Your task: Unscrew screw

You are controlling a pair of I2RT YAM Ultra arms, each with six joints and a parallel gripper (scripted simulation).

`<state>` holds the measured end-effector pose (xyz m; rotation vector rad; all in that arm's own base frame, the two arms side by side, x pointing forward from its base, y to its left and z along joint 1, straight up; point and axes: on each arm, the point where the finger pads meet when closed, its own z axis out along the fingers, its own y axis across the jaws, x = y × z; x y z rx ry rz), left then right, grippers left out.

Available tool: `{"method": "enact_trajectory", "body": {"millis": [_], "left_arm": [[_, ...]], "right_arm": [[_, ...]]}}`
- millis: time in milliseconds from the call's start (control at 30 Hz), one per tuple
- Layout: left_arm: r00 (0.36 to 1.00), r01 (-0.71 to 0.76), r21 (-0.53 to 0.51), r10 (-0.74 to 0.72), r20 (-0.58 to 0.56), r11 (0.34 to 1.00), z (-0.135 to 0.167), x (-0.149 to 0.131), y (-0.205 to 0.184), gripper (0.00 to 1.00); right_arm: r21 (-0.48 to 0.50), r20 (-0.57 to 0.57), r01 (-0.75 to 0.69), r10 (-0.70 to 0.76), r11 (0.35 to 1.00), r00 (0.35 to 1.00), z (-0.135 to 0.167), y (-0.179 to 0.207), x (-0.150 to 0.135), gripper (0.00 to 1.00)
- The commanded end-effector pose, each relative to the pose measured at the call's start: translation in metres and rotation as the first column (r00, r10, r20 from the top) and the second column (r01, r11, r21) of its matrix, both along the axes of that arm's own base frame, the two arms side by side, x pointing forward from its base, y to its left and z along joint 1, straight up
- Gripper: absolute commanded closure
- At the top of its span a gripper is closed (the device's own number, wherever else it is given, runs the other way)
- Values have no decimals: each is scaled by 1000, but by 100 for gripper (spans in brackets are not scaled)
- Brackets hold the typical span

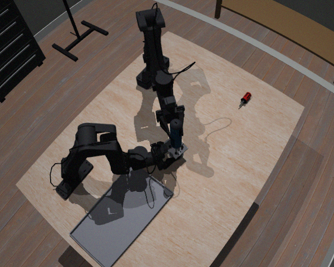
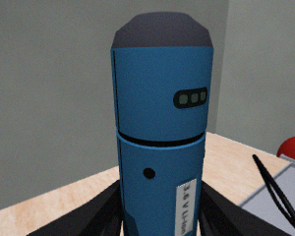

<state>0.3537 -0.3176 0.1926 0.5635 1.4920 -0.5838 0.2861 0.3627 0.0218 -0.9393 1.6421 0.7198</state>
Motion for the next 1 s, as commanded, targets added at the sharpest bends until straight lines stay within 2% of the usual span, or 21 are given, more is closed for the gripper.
{"method": "enact_trajectory", "body": {"millis": [0, 967], "left_arm": [[995, 17, -87, -8, 98, 996, 44, 1, -5, 58], [995, 23, -83, -15, 95, 996, 43, -1, -8, 58]], "right_arm": [[2, -1, 3, -3, 1000, 1000, 2, 2, 1, 41], [2, -1, 3, -3, 1000, 1000, 2, 2, 1, 41]]}}
